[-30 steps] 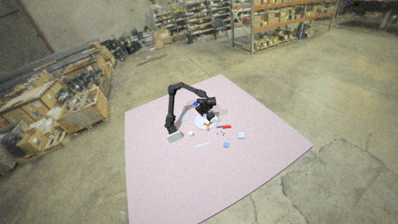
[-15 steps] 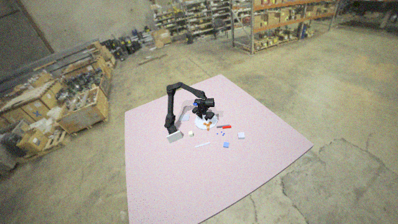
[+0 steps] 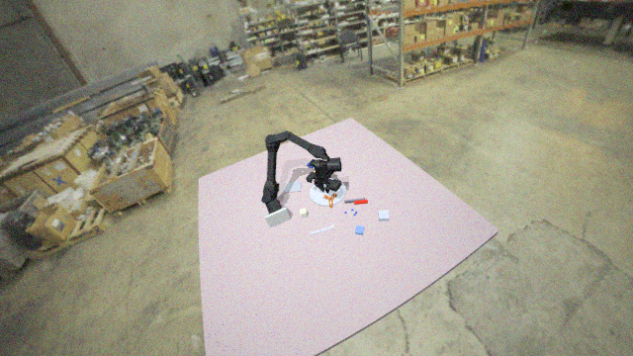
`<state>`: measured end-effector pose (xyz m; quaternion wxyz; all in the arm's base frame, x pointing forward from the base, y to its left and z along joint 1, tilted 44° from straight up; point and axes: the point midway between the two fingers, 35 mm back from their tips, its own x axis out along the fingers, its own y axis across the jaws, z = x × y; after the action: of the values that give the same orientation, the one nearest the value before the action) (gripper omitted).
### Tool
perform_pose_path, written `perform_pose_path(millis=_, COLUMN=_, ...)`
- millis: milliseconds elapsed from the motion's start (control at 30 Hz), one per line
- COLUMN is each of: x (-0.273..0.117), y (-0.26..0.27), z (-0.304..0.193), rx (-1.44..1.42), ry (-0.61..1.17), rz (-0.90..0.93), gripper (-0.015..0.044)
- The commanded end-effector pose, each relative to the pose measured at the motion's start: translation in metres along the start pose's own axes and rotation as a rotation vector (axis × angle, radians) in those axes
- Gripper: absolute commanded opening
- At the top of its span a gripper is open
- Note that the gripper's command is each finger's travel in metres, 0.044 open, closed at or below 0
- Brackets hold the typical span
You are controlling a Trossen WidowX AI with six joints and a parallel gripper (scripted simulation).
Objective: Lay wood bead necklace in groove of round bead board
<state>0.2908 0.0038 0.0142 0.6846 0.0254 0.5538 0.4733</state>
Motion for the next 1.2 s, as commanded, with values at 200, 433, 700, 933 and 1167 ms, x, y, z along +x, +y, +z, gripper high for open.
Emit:
perform_pose_path(millis=200, x=0.017, y=0.002, z=-0.001, rx=0.006, ry=0.0, rz=0.01, gripper=0.012)
perform_pose_path(millis=433, x=0.02, y=0.002, z=-0.001, rx=0.002, ry=0.002, rz=0.007, gripper=0.0113)
perform_pose_path(millis=700, x=0.02, y=0.002, z=-0.001, rx=0.002, ry=0.002, rz=0.007, gripper=0.006)
perform_pose_path(millis=933, x=0.02, y=0.002, z=-0.001, rx=0.002, ry=0.002, rz=0.007, gripper=0.0013)
perform_pose_path(millis=1167, x=0.02, y=0.002, z=-0.001, rx=0.002, ry=0.002, rz=0.007, gripper=0.0)
